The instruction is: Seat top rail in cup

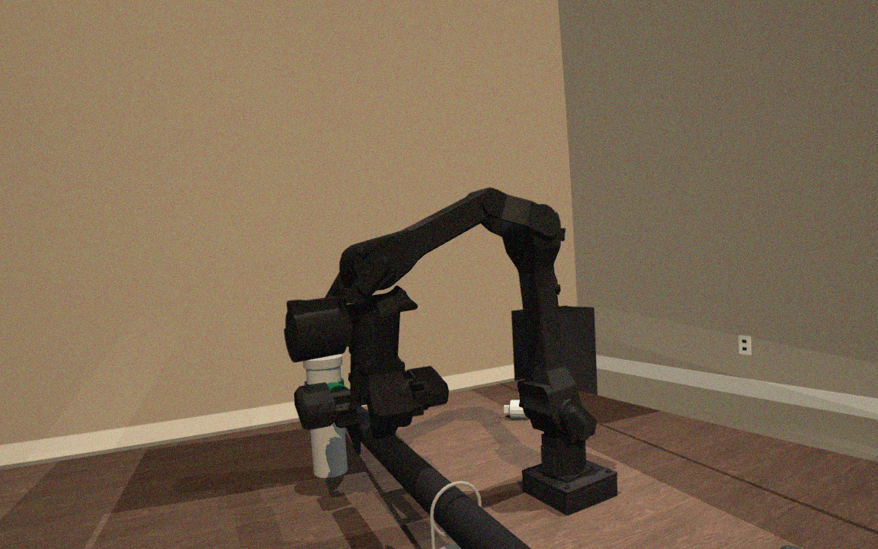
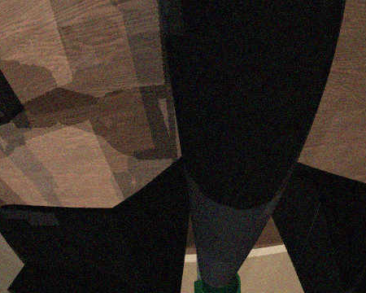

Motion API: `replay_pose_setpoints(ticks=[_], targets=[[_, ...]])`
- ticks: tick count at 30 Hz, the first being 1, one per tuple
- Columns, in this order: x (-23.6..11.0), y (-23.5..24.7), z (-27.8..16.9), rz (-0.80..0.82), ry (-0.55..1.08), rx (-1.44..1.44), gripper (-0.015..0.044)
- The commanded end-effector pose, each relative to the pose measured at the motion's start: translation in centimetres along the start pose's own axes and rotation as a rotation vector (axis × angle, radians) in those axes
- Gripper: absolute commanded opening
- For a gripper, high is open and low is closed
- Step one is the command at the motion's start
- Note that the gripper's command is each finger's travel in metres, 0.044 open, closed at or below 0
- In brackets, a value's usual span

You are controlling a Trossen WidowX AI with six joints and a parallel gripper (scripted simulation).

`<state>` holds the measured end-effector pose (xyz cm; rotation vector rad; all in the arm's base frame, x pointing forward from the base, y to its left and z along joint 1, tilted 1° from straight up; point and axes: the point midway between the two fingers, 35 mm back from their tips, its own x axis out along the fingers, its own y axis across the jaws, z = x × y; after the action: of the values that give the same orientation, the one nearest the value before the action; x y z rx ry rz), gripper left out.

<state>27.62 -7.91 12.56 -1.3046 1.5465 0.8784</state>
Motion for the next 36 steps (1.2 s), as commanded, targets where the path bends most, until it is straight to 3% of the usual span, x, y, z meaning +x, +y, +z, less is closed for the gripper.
replay_pose_setpoints(ticks=[1,36], targets=[[-0.3,-0.1,-0.2,-0.004,0.001,-0.001,0.0],[0.1,-0.2,-2.4,0.009,-0.004,-0.007,0.0]])
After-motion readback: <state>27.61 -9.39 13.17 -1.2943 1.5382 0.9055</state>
